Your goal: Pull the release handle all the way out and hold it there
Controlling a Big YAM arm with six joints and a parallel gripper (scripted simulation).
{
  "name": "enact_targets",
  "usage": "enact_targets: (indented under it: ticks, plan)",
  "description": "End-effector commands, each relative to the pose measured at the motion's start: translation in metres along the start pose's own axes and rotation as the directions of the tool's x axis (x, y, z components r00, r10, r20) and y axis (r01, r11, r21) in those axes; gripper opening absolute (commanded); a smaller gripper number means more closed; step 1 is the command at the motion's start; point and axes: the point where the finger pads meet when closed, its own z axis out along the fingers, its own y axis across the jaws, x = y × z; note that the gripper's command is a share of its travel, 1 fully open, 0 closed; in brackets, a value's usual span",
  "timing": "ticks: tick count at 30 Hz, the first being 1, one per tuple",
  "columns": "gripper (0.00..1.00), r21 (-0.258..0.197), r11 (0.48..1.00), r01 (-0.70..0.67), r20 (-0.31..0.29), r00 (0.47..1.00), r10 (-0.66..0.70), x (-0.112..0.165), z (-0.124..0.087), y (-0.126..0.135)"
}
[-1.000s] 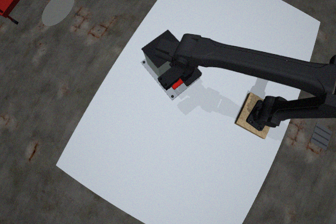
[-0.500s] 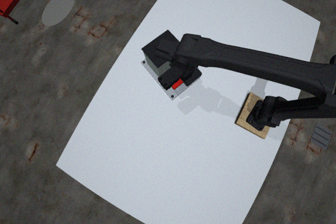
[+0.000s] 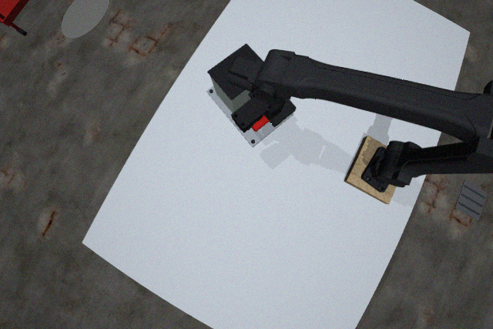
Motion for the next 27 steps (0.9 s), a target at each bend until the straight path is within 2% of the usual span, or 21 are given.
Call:
enact_targets:
  ticks: [1, 27]
  plan:
    - [0.50, -0.001, 1.000, 0.009, 0.002, 1.000, -0.009, -0.008, 0.005, -0.006]
    - [0.50, -0.001, 1.000, 0.009, 0.002, 1.000, -0.009, -0.007, 0.017, -0.006]
